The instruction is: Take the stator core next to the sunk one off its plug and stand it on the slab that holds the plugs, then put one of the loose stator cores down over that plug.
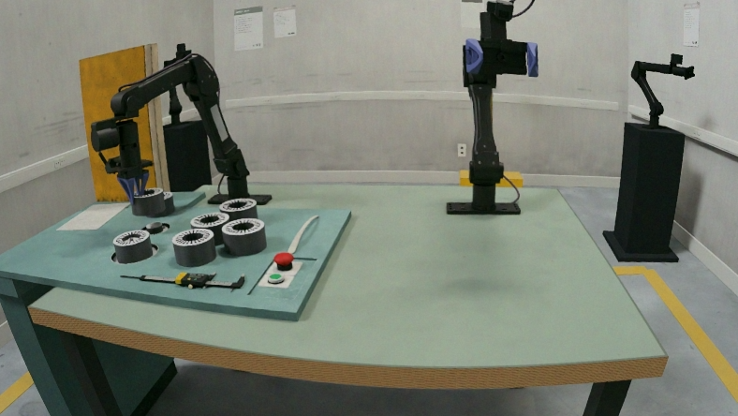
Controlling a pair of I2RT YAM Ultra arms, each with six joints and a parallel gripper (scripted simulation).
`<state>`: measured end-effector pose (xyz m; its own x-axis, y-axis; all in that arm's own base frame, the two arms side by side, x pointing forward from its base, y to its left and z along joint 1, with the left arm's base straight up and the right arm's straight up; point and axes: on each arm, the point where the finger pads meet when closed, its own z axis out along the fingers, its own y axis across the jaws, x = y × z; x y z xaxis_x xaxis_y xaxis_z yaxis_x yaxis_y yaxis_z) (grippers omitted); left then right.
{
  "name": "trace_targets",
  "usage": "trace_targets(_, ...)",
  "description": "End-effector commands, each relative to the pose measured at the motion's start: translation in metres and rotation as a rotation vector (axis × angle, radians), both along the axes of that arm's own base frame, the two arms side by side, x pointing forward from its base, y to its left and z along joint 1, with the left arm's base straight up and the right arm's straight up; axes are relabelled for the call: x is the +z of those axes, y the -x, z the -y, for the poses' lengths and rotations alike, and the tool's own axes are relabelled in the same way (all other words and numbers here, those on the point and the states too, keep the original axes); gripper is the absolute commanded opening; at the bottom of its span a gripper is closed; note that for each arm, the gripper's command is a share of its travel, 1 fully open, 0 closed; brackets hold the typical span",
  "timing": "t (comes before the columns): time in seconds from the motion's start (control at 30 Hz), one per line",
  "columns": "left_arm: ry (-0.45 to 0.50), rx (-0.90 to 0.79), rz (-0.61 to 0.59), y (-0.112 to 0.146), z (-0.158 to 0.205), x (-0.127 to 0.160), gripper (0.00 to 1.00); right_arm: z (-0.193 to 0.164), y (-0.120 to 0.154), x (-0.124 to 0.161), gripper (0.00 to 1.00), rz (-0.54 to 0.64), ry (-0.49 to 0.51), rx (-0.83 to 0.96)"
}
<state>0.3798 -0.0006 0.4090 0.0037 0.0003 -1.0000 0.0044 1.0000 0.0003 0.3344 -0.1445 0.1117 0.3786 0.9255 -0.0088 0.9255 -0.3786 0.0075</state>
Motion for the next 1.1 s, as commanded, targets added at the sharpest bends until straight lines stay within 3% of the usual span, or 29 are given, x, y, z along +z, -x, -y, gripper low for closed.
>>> trace_targets(0.0, -0.006, 0.004, 0.032, 0.009, 0.0, 0.013, 1.0, -0.006, 0.0, 0.049, 0.0, 0.066, 0.036, 0.011)
trace_targets(0.53, -0.006, 0.004, 0.032, 0.009, 0.0, 0.013, 1.0, 0.0, 0.001, 0.052, 0.0, 0.086, 0.046, 0.019)
trace_targets(0.6, -0.006, 0.004, 0.032, 0.009, 0.0, 0.013, 1.0, 0.005, -0.002, 0.046, 0.0, 0.101, 0.053, 0.004)
trace_targets(0.63, -0.006, 0.004, 0.032, 0.009, 0.0, 0.013, 1.0, 0.001, 0.01, 0.023, 0.0, 0.051, 0.031, 0.009)
trace_targets(1.07, -0.006, 0.004, 0.032, 0.009, 0.0, 0.013, 1.0, 0.001, 0.006, 0.015, 0.0, 0.062, 0.035, -0.003)
